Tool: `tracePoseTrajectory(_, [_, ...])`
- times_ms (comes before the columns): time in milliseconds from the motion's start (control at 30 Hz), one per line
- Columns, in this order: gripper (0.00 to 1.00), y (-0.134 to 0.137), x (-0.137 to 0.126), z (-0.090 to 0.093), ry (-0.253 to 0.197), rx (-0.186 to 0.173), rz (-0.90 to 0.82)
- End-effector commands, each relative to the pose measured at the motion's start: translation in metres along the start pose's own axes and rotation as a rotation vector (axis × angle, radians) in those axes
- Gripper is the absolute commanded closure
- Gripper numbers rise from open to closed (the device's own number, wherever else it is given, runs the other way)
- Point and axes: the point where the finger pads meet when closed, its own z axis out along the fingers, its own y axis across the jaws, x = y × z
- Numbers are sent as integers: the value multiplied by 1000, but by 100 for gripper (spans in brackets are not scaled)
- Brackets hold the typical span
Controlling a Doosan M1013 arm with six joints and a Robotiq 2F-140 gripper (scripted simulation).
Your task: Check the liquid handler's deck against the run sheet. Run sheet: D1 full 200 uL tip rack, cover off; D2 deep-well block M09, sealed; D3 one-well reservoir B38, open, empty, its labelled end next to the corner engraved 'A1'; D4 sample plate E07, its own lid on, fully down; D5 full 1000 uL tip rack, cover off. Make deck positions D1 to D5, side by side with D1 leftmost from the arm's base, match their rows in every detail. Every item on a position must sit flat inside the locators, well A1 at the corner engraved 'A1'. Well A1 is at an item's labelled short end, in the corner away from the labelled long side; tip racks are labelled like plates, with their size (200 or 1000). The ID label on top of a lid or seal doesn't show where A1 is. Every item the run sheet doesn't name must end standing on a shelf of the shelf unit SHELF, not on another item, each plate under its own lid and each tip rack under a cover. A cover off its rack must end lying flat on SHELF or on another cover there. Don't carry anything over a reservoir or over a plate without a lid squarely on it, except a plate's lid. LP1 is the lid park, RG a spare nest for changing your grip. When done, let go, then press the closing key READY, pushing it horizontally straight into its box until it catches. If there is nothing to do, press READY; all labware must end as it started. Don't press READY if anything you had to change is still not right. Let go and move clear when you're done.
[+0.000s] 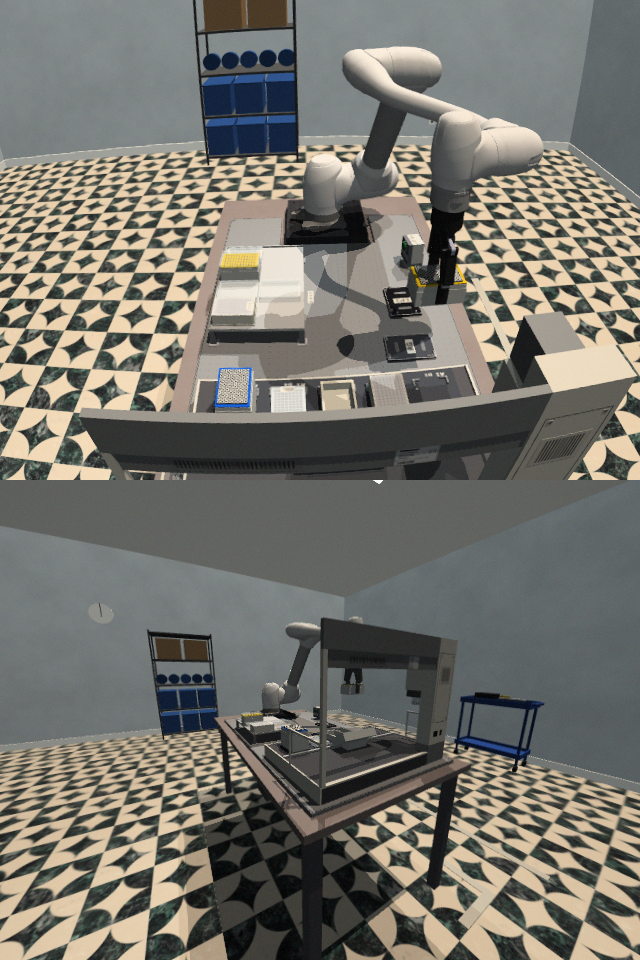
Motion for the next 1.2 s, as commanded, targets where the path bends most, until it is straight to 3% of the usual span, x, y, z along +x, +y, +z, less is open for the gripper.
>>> tracePoseTrajectory(0, [90, 0, 0, -1, 0, -2, 31])
tracePoseTrajectory(1167, [90, 0, 0, -1, 0, -2, 651])
